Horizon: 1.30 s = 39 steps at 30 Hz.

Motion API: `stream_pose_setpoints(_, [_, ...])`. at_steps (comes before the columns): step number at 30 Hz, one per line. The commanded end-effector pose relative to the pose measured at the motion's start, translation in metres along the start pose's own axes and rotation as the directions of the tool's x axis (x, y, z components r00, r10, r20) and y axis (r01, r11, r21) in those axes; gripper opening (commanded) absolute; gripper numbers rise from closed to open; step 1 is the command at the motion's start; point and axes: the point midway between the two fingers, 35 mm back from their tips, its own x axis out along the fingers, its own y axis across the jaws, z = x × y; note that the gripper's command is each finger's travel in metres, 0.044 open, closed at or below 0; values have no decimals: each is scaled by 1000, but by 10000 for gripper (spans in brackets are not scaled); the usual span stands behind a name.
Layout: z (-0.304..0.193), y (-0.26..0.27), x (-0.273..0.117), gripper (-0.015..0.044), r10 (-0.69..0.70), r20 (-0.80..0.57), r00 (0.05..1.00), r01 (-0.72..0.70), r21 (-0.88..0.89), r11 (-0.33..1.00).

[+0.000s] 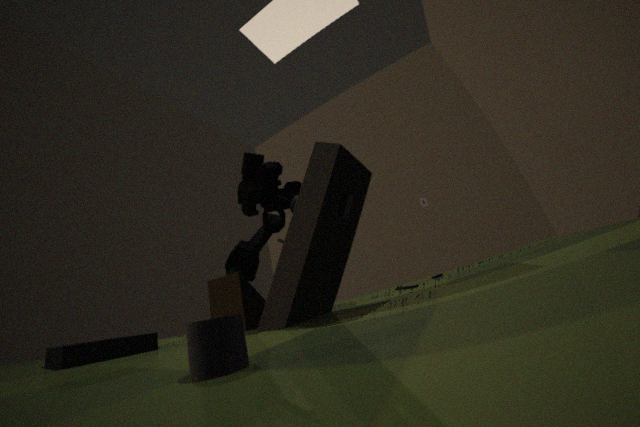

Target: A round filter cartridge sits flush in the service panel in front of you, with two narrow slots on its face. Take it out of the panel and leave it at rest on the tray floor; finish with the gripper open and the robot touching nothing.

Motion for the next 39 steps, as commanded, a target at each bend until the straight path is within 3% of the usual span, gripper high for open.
stream_pose_setpoints(1, [-12,-3,1,0,7,3,1000,-7,-10,1000])
stream_pose_setpoints(14, [-49,-18,6,0,7,3,1000,-7,-10,1000])
stream_pose_setpoints(19, [-43,-17,6,118,0,-2,1000,0,3,1000])
stream_pose_setpoints(31, [-49,-18,6,118,7,3,1000,-7,-10,1000])
stream_pose_setpoints(39, [16,9,-2,118,7,3,1000,-7,-11,1000])
